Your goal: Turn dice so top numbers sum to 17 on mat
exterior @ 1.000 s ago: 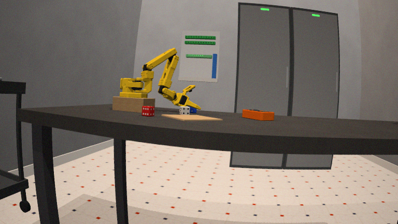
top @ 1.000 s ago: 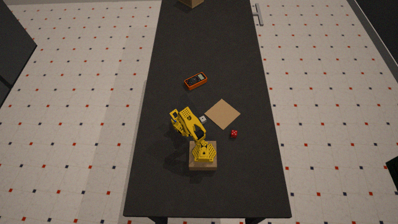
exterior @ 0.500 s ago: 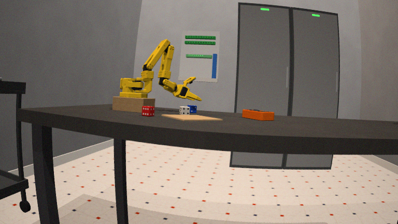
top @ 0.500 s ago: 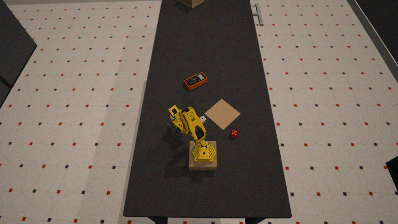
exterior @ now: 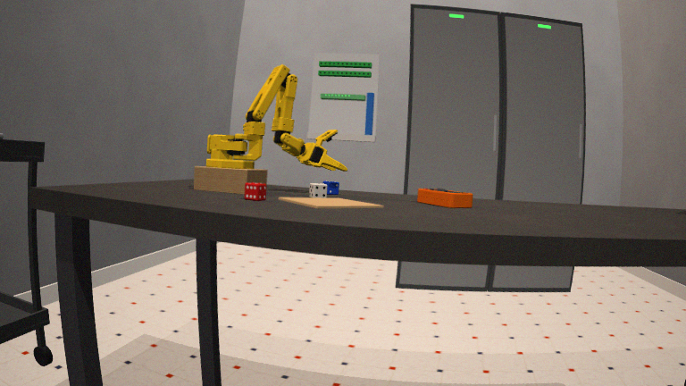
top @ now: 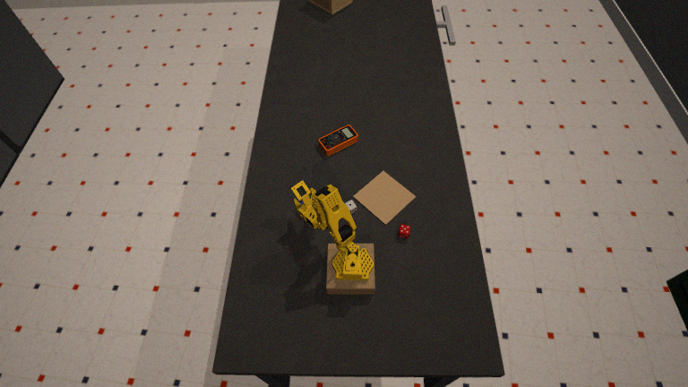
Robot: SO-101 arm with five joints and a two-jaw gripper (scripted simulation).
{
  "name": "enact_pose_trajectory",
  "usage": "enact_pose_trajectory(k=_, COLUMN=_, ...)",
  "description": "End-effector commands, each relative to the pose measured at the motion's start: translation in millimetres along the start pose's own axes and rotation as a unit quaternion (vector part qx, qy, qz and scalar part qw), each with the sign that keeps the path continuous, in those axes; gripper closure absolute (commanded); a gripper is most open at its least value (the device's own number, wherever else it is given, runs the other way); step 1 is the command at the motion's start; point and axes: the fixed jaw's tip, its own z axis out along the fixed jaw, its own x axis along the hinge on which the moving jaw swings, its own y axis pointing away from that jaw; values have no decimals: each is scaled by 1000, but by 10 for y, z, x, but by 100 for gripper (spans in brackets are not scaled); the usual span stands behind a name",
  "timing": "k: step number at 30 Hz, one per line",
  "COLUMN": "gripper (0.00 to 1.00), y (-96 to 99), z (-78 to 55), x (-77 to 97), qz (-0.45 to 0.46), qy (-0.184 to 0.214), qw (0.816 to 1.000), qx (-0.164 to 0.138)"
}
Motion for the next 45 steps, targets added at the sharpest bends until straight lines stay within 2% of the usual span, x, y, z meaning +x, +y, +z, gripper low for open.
enact_pose_trajectory(k=1, gripper=64, y=-21, z=-13, x=2, qz=-2, qy=3, qw=1000, qx=4)
enact_pose_trajectory(k=14, gripper=64, y=-21, z=-11, x=-42, qz=-2, qy=-6, qw=1000, qx=4)
enact_pose_trajectory(k=18, gripper=64, y=-19, z=-8, x=-197, qz=-2, qy=-38, qw=999, qx=4)
enact_pose_trajectory(k=24, gripper=65, y=-14, z=-49, x=-606, qz=-2, qy=-122, qw=993, qx=3)
enact_pose_trajectory(k=26, gripper=65, y=-14, z=-49, x=-606, qz=-2, qy=-122, qw=993, qx=3)
enact_pose_trajectory(k=30, gripper=65, y=-10, z=-120, x=-889, qz=-2, qy=-180, qw=984, qx=2)
enact_pose_trajectory(k=34, gripper=65, y=-7, z=-193, x=-1090, qz=-2, qy=-223, qw=975, qx=2)
enact_pose_trajectory(k=38, gripper=65, y=-6, z=-231, x=-1177, qz=-2, qy=-242, qw=970, qx=1)
enact_pose_trajectory(k=45, gripper=65, y=-6, z=-235, x=-1187, qz=-2, qy=-244, qw=970, qx=1)
